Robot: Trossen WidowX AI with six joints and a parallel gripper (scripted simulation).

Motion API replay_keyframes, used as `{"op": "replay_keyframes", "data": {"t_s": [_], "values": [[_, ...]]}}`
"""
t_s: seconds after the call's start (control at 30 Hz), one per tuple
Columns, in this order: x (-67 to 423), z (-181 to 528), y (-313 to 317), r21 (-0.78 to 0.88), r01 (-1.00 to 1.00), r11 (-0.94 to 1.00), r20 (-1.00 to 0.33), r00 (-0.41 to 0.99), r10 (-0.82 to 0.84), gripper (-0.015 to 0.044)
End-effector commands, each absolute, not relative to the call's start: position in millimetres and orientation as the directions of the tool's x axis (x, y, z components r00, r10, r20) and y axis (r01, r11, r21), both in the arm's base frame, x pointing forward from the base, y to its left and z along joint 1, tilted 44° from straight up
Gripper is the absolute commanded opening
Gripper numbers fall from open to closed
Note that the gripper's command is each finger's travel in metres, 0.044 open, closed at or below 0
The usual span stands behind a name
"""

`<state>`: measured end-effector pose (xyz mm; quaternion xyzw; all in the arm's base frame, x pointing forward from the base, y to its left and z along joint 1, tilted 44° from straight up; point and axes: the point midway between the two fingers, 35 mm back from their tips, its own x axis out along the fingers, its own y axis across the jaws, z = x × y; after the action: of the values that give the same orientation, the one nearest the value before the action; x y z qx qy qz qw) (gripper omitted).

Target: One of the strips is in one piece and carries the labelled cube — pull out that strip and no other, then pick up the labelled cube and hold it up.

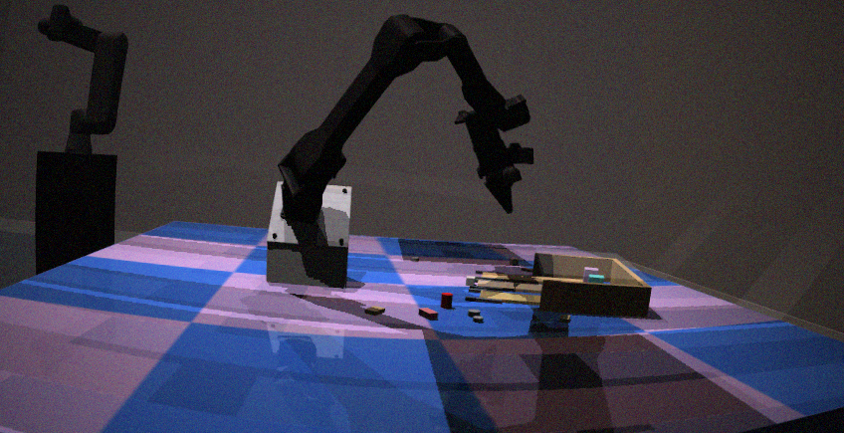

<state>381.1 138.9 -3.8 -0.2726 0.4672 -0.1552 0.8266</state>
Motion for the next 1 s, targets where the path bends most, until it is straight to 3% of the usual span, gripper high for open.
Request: {"op": "replay_keyframes", "data": {"t_s": [0.0, 0.23, 0.97], "values": [[391.5, -34.1, 133.5, -0.601, 0.077, 0.795, -0.729, 0.355, -0.585, 0.0000], [392.9, -69.7, 120.7, -0.648, 0.187, 0.738, -0.727, 0.136, -0.673, 0.0000], [397.1, -89.7, 106.4, -0.649, 0.189, 0.736, -0.727, 0.131, -0.674, 0.0000]]}}
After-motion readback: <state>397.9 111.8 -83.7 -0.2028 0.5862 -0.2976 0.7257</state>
